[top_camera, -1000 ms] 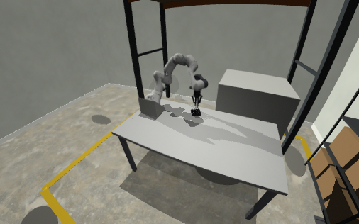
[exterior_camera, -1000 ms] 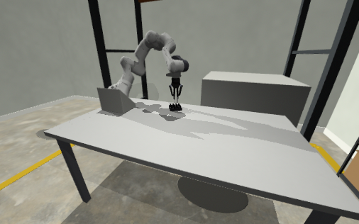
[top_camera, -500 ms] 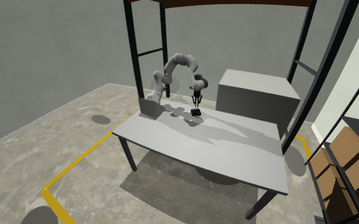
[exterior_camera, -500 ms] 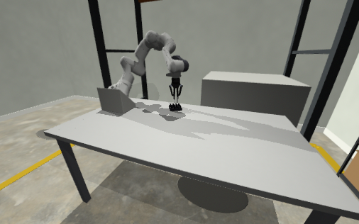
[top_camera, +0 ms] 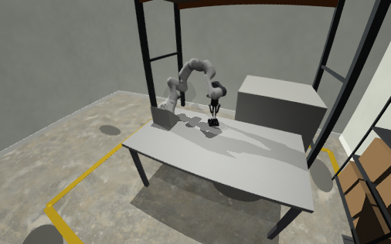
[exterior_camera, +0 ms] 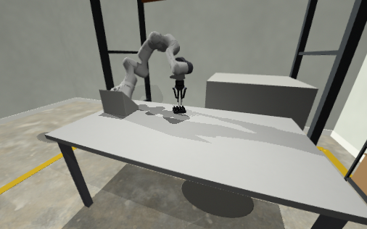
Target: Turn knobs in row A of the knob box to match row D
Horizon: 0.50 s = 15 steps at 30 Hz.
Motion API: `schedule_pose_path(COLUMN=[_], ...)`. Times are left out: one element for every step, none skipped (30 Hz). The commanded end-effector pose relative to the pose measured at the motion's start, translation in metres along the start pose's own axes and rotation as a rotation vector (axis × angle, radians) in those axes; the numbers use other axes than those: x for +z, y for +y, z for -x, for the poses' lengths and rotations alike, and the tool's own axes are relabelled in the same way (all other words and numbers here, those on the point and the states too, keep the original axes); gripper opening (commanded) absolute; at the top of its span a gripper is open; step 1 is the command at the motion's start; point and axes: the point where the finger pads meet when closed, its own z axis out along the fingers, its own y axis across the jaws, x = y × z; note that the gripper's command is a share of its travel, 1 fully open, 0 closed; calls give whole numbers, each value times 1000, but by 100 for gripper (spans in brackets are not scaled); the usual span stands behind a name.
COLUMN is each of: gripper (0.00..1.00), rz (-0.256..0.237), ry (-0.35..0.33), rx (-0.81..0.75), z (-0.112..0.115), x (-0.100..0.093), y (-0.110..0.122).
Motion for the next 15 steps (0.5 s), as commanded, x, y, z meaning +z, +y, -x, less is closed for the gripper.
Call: schedule_pose_path(gripper=[12, 12, 12, 12, 12, 12, 12, 12, 12, 12, 12, 12, 12, 12, 12], rz=[3, 3, 3, 3, 3, 3, 3, 3, 3, 3, 3, 3, 3, 3, 3], ry=[1, 1, 1, 1, 1, 1, 1, 1, 1, 1, 1, 1, 1, 1, 1], rx=[-1, -1, -1, -1, -1, -1, -1, -1, -1, -1, -1, -1, -1, -1, -1], z=[-1, -1, -1, -1, -1, -1, -1, -1, -1, -1, -1, -1, -1, -1, -1], x=[4, 4, 5, 6, 7, 8, 8, 9, 9, 10, 10, 10, 11, 11, 11], y=[1, 1, 1, 1, 1, 1, 1, 1, 1, 1, 1, 1, 1, 1, 1])
